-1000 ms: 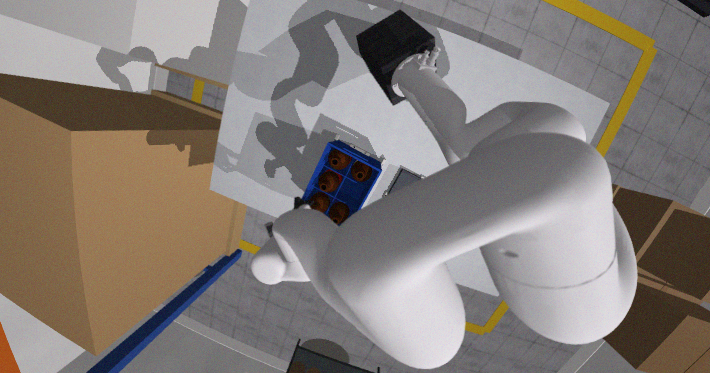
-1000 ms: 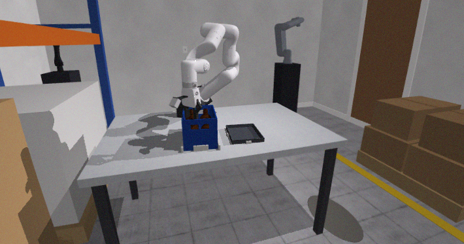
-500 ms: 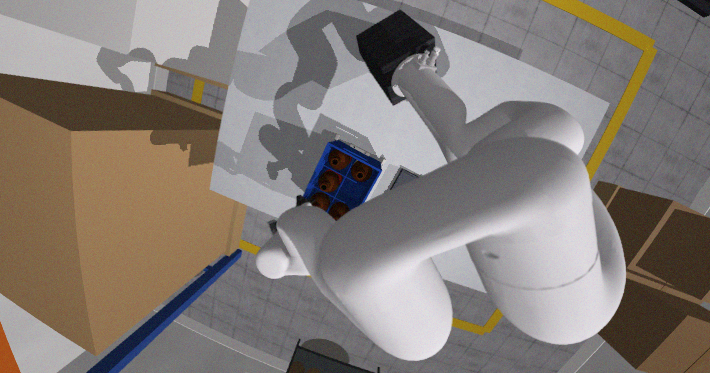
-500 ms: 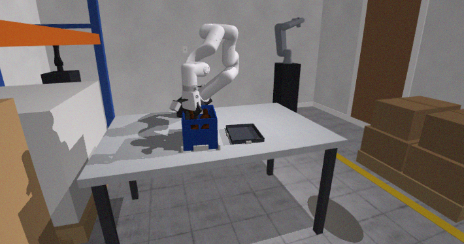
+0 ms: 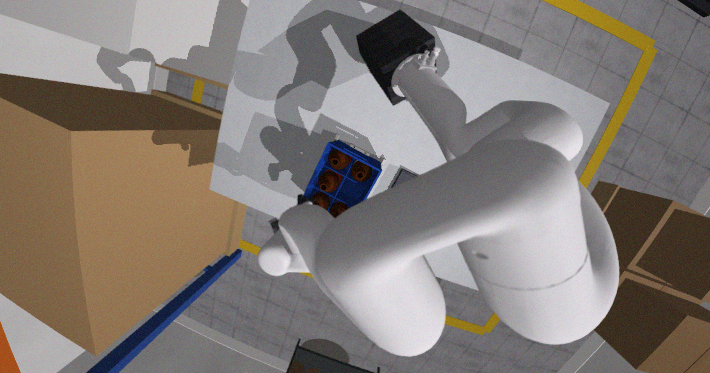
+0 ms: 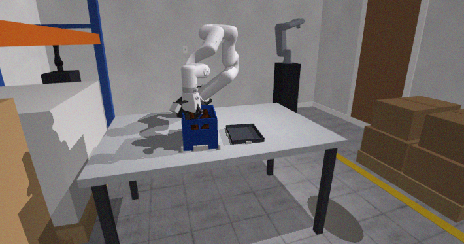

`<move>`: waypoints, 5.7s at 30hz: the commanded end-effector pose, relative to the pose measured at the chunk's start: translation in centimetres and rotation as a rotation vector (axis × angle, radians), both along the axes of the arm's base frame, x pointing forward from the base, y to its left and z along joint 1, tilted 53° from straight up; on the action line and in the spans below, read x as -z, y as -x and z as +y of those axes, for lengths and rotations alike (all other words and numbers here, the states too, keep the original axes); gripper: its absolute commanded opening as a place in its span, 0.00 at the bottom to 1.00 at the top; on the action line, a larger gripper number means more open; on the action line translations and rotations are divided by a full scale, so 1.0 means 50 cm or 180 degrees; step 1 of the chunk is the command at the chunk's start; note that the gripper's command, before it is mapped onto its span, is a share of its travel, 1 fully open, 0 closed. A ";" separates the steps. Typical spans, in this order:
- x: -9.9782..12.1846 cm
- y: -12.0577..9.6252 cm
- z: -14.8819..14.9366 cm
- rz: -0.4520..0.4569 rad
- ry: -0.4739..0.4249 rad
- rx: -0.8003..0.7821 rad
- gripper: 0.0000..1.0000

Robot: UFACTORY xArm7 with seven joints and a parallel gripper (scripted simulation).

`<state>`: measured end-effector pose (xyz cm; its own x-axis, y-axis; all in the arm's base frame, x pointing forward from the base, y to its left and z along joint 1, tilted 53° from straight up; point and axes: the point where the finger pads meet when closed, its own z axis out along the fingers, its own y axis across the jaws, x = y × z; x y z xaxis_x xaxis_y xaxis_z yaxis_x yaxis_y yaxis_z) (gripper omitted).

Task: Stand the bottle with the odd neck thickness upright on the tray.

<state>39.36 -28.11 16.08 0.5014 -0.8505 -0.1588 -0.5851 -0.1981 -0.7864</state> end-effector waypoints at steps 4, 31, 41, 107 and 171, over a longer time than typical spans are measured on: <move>0.000 -0.001 -0.003 -0.0003 0.0005 0.0012 0.65; 0.000 -0.001 -0.003 -0.0003 0.0005 0.0012 0.00; 0.000 -0.001 -0.003 -0.0003 0.0005 0.0012 0.00; -0.010 0.010 -0.011 -0.0003 0.0005 0.0012 0.65; -0.101 0.107 -0.085 -0.0003 0.0005 0.0012 0.00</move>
<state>34.04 -32.16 21.05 0.5014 -0.8505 -0.1588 -0.5852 -0.1981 -0.7863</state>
